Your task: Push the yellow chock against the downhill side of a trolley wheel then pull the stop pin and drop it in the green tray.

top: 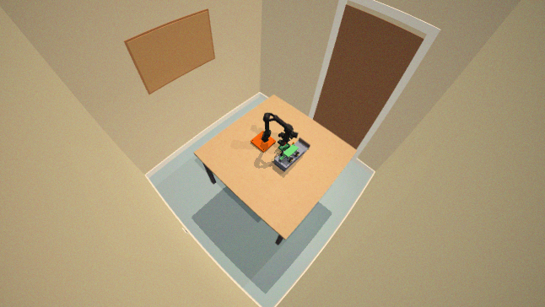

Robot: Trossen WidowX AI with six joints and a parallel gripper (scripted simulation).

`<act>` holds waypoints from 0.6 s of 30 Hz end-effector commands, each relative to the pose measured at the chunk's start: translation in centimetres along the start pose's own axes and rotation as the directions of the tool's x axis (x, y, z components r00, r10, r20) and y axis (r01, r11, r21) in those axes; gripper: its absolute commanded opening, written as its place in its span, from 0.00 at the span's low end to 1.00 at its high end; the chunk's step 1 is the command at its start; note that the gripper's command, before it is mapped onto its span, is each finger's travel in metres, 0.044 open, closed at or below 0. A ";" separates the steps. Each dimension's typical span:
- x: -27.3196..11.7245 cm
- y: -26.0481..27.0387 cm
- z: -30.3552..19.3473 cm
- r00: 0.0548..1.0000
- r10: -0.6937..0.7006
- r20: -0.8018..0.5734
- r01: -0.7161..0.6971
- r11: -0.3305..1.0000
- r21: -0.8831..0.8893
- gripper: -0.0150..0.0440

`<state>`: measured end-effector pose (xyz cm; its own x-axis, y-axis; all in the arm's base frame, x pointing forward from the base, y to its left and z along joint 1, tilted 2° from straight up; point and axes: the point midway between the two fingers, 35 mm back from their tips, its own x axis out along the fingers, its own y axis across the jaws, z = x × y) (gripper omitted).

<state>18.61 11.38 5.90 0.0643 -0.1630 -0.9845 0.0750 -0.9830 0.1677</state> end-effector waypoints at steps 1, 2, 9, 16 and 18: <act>0.1 -0.3 -0.1 1.000 -0.001 -0.001 0.001 1.000 0.001 0.58; 0.1 -0.4 -0.1 1.000 -0.001 -0.001 0.001 1.000 0.001 0.58; 0.3 -0.7 -0.1 1.000 -0.001 -0.001 0.001 1.000 0.001 0.58; 0.5 -1.1 -0.1 1.000 -0.001 -0.001 0.001 1.000 0.001 0.58; 0.6 -1.2 -0.1 1.000 -0.001 -0.001 0.001 1.000 0.001 0.58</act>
<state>18.60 12.20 5.23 0.0654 -0.1641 -0.9843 0.0754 -0.9827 0.1689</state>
